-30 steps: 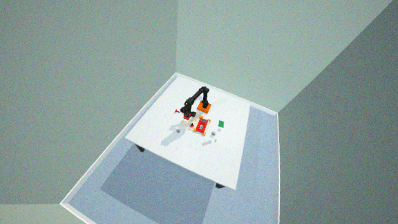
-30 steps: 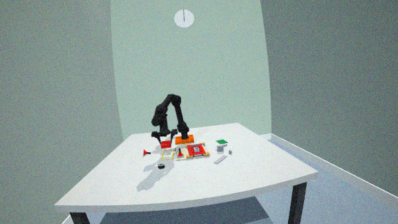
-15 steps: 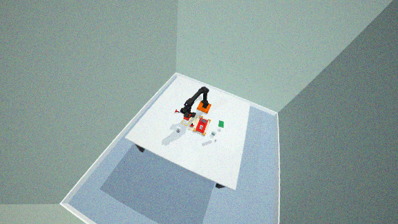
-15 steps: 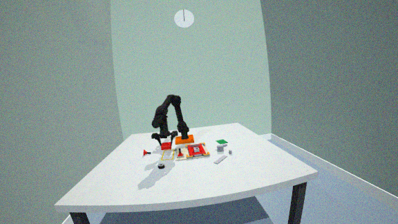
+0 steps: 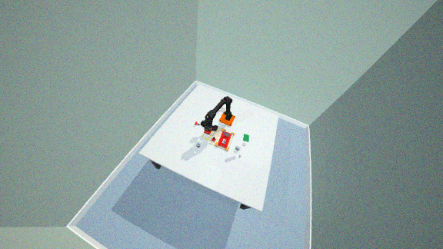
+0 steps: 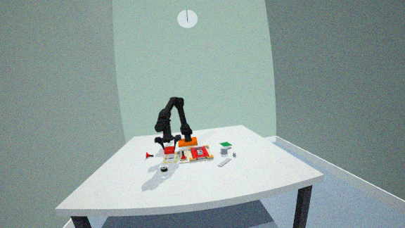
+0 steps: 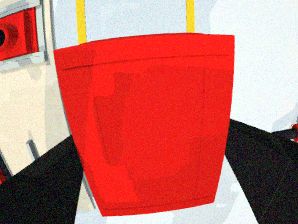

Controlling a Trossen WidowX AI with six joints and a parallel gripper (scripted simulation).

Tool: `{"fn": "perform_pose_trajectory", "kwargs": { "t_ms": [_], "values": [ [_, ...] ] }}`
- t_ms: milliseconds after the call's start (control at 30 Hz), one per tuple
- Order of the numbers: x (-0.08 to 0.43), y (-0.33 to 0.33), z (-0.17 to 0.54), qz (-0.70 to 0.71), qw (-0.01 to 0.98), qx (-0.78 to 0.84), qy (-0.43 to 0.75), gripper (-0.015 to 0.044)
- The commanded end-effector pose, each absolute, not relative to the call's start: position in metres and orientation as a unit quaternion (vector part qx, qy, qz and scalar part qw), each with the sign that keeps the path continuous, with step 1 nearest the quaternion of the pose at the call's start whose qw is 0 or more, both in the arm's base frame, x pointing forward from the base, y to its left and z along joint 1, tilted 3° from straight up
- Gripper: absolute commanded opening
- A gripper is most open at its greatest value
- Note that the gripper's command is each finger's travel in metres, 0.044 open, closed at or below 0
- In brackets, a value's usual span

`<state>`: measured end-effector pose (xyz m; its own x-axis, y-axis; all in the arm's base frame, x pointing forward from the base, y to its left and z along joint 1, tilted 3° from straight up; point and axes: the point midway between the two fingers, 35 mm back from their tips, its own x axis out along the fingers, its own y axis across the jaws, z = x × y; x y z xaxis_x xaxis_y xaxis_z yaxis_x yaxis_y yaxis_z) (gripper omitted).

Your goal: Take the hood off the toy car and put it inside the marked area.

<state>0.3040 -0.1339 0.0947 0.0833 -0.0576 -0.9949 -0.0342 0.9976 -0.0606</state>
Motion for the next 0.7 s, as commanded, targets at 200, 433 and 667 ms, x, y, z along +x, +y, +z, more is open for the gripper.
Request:
{"fn": "perform_pose_trajectory", "kwargs": {
  "t_ms": [200, 433, 667],
  "values": [
    [0.302, -0.133, 0.083, -0.003, 0.732, -0.032, 0.681, 0.0],
    [0.302, -0.133, 0.078, -0.003, 0.732, -0.032, 0.681, 0.0],
    [0.302, -0.133, 0.072, -0.003, 0.732, -0.032, 0.681, 0.0]
  ]
}}
